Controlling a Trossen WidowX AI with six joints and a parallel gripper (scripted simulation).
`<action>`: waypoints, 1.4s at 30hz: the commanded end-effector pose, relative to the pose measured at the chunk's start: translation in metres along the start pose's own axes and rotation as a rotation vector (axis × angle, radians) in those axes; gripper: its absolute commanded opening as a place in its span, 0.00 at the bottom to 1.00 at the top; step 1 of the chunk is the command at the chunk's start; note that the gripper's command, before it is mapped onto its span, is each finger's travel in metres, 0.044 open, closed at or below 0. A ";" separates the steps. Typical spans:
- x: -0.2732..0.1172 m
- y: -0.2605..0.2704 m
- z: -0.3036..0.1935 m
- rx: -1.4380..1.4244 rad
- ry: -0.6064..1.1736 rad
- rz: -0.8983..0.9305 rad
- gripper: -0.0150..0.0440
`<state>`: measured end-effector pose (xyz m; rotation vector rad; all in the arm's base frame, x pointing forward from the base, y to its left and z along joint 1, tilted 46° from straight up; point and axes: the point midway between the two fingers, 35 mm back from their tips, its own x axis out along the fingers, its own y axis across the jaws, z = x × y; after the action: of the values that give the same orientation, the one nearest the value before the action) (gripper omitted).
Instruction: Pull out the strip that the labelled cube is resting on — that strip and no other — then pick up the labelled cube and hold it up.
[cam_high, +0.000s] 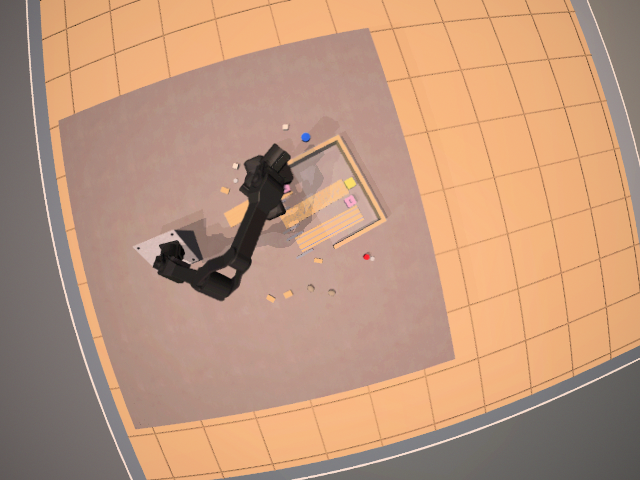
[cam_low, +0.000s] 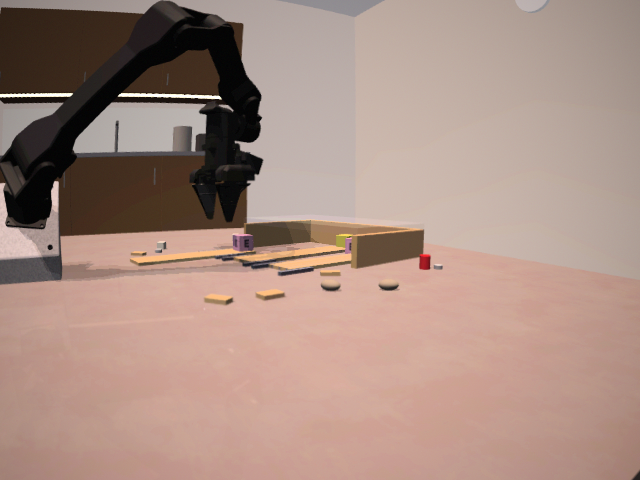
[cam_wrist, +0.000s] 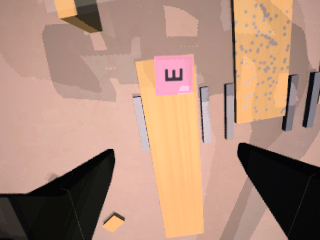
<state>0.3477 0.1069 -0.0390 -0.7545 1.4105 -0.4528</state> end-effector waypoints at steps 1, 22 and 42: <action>0.001 0.000 0.015 -0.005 0.003 -0.005 1.00; 0.017 -0.001 0.050 -0.004 0.002 -0.005 0.68; 0.050 -0.002 0.051 -0.004 0.002 -0.006 0.68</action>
<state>0.4042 0.0866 -0.0696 -0.7545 1.4071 -0.4541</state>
